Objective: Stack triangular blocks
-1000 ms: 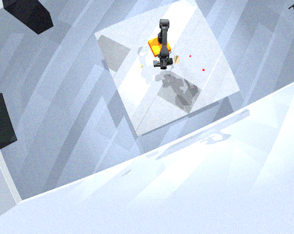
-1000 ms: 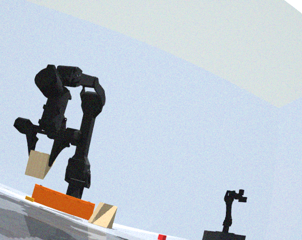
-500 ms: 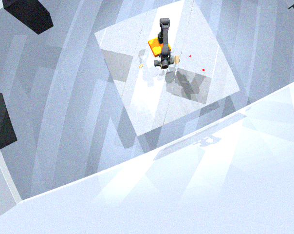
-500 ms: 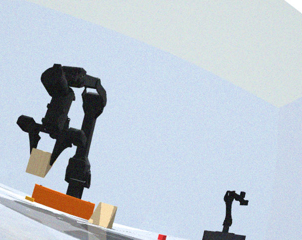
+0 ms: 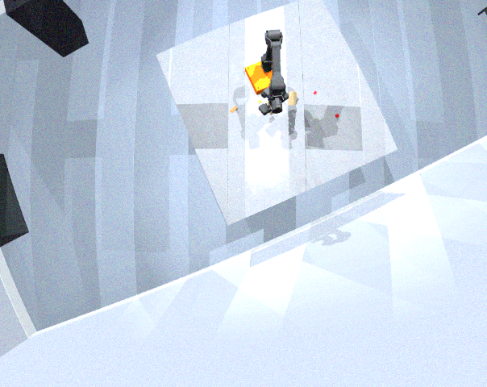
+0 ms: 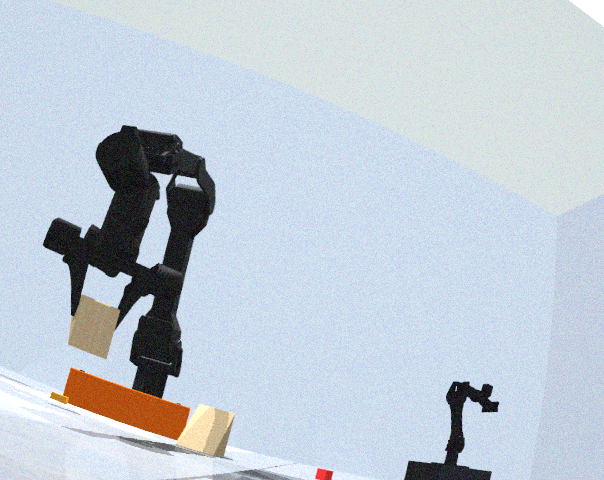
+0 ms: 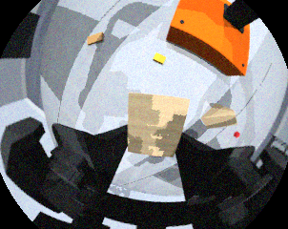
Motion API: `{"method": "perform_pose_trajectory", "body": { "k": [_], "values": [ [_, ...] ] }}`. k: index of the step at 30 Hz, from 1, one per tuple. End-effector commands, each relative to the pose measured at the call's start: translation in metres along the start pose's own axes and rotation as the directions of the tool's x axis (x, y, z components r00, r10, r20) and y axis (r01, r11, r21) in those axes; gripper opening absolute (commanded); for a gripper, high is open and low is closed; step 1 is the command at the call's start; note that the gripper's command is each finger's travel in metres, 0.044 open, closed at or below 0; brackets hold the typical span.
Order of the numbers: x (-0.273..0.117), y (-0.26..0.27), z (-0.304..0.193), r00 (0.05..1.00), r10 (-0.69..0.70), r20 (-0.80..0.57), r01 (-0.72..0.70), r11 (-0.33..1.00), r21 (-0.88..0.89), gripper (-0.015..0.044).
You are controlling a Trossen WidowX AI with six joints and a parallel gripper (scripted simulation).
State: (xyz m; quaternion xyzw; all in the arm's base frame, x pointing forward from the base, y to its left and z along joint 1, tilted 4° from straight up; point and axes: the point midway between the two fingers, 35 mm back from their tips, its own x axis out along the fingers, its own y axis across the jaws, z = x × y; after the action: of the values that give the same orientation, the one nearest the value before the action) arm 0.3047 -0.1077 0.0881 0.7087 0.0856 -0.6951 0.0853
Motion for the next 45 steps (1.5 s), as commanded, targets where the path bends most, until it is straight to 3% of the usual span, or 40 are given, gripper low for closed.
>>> {"method": "perform_pose_trajectory", "body": {
  "k": [1,10,20,33,45],
  "values": [
    [-0.001,-0.001,-0.005,1.0,0.01,-0.006,-0.01,0.993,-0.115,0.0],
    [-0.003,-0.008,-0.01,1.0,0.007,-0.004,-0.008,0.922,-0.388,0.0],
    [-0.006,-0.016,-0.016,1.0,0.005,0.0,-0.004,0.734,-0.679,0.0],
    [-0.01,-0.026,-0.022,1.0,0.002,0.004,0.003,0.362,-0.932,0.0],
    [-0.014,-0.036,-0.028,1.0,0.0,0.009,0.009,-0.048,-0.999,0.0]
  ]
}}
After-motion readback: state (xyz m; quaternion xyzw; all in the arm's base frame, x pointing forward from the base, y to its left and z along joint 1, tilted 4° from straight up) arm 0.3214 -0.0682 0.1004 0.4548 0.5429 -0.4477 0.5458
